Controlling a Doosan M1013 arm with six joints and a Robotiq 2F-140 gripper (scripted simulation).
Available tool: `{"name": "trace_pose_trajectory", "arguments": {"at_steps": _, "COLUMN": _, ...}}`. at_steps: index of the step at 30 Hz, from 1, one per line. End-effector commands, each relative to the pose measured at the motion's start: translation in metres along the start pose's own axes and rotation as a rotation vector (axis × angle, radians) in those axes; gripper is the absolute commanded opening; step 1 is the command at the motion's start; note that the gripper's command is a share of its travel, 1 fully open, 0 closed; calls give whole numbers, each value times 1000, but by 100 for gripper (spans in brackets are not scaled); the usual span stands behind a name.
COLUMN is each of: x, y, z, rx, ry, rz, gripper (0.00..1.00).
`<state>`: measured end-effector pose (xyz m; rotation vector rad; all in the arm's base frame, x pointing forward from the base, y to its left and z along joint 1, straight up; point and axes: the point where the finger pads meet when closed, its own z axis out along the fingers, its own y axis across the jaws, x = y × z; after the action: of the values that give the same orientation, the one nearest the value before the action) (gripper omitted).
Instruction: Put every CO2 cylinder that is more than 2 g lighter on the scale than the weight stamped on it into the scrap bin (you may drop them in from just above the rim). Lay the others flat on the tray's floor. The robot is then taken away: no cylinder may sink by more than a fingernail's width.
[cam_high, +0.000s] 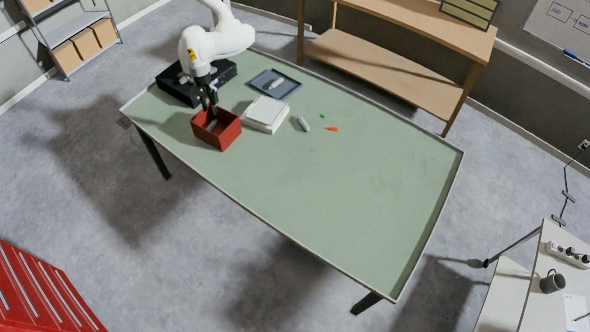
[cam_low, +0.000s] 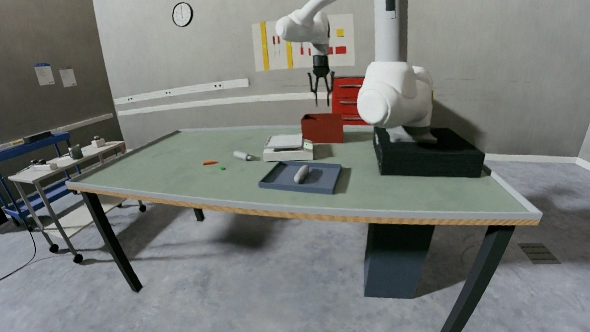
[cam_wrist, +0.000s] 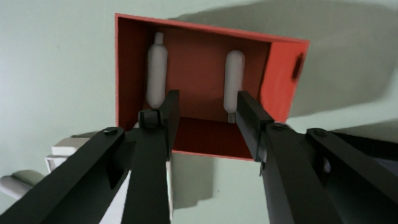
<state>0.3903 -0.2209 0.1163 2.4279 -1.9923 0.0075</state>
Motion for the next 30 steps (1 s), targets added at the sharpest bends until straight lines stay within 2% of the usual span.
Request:
{"name": "trace_pose_trajectory", "arguments": {"at_steps": 1, "x": 0, "y": 0, "z": -4, "rx": 1, "ry": 0, "rz": 0, "gripper": 40}}
{"name": "trace_pose_trajectory", "arguments": {"at_steps": 7, "x": 0, "y": -1, "z": -5, "rx": 1, "ry": 0, "rz": -1, "gripper": 40}}
{"name": "trace_pose_trajectory", "arguments": {"at_steps": 10, "x": -2, "y": -16, "z": -7, "rx": 1, "ry": 0, "rz": -36, "gripper": 40}}
{"name": "trace_pose_trajectory", "arguments": {"at_steps": 13, "x": -13, "y": -66, "z": -11, "rx": 1, "ry": 0, "rz": -152, "gripper": 40}}
{"name": "trace_pose_trajectory", "arguments": {"at_steps": 15, "x": -13, "y": -66, "z": -11, "rx": 1, "ry": 0, "rz": -152, "gripper": 40}}
{"name": "trace_pose_trajectory", "arguments": {"at_steps": 16, "x": -20, "y": -91, "z": -13, "rx": 1, "ry": 0, "rz": -209, "gripper": 40}}
{"name": "trace_pose_trajectory", "arguments": {"at_steps": 17, "x": -31, "y": -119, "z": -14, "rx": 1, "ry": 0, "rz": -272, "gripper": 40}}
{"name": "trace_pose_trajectory", "arguments": {"at_steps": 26, "x": -117, "y": -222, "z": -13, "rx": 2, "ry": 1, "rz": -835, "gripper": 40}}
{"name": "trace_pose_trajectory", "arguments": {"at_steps": 30, "x": -161, "y": -265, "z": -11, "rx": 2, "ry": 1, "rz": -899, "gripper": 40}}
